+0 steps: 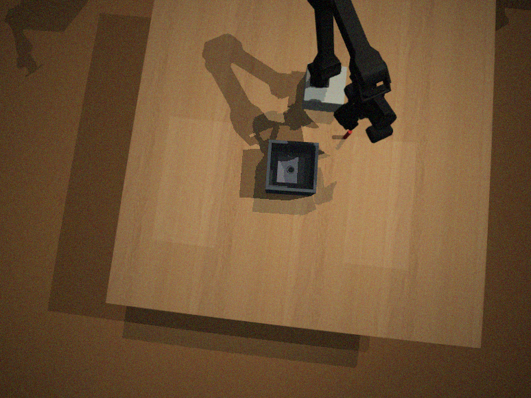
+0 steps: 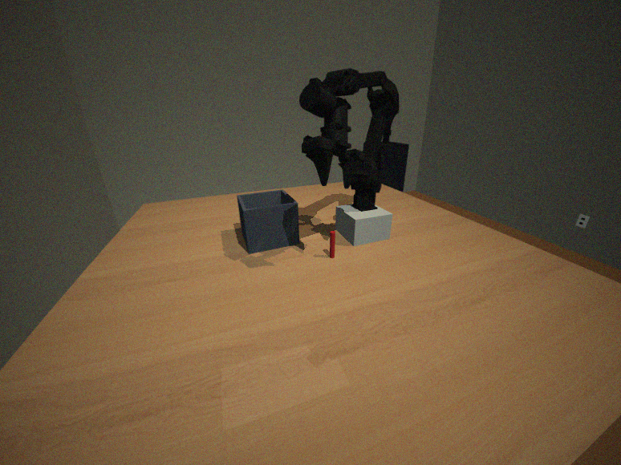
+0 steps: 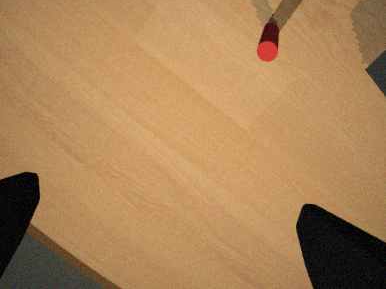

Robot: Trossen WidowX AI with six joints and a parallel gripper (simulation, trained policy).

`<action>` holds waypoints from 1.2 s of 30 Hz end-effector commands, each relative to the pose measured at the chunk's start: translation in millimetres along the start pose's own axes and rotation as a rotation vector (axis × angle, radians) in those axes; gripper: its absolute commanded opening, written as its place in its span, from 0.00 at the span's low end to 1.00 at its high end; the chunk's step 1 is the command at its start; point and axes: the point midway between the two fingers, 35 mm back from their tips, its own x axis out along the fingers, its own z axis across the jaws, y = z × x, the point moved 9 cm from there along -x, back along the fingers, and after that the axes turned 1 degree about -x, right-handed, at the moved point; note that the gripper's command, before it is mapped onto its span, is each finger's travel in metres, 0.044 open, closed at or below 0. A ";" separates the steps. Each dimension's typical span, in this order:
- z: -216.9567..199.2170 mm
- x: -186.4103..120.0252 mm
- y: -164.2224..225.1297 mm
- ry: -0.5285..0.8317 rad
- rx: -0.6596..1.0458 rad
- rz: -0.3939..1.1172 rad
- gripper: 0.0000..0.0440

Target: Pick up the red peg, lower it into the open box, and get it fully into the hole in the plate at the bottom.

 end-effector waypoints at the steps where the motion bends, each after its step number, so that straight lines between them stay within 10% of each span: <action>1: -1.3 14.8 -2.8 0.082 0.089 -0.021 1.00; 36: -18.8 119.8 -20.9 0.398 0.231 -0.256 0.98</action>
